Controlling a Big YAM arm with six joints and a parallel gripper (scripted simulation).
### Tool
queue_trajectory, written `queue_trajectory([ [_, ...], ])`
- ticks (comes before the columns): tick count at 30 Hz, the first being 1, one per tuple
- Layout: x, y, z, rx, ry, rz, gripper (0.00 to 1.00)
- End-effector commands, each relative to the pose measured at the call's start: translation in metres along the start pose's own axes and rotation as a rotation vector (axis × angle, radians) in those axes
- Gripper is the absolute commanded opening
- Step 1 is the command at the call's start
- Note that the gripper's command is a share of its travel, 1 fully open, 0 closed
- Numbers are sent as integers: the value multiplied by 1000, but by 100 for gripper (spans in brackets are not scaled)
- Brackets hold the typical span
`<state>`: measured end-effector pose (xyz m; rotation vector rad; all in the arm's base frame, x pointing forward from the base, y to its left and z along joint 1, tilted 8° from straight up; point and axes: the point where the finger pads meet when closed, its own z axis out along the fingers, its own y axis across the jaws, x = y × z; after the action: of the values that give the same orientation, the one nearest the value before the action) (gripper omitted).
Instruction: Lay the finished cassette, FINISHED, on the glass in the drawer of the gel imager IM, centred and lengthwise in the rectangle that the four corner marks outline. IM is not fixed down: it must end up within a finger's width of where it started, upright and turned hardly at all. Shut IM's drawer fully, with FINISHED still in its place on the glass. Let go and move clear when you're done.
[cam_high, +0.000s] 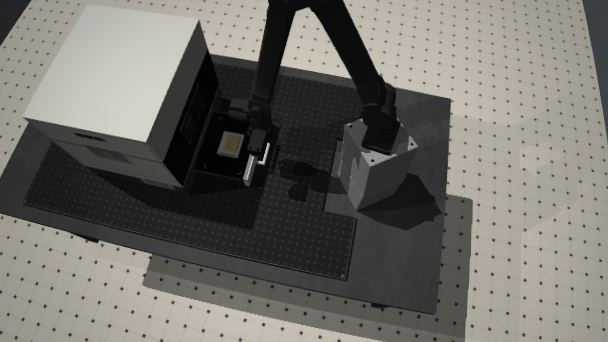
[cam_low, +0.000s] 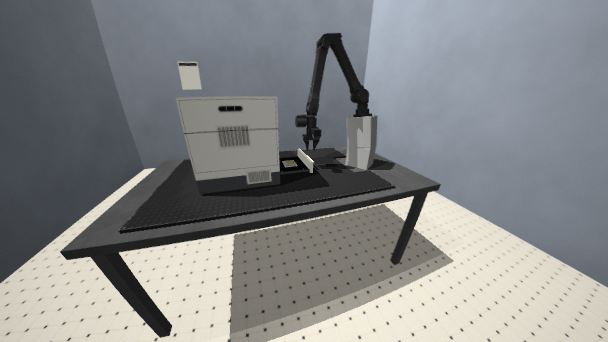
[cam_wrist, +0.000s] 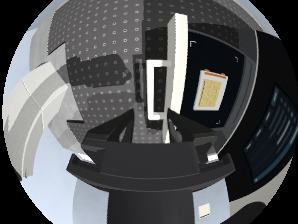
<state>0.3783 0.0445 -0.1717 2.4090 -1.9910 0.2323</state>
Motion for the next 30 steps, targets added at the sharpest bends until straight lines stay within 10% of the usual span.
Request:
queue_trajectory([
  [1, 0, -5, -2, 10, 0, 0, 45],
  [9, 5, -8, 11, 12, 2, 3, 31],
  [30, 4, -5, 37, 9, 1, 2, 31],
])
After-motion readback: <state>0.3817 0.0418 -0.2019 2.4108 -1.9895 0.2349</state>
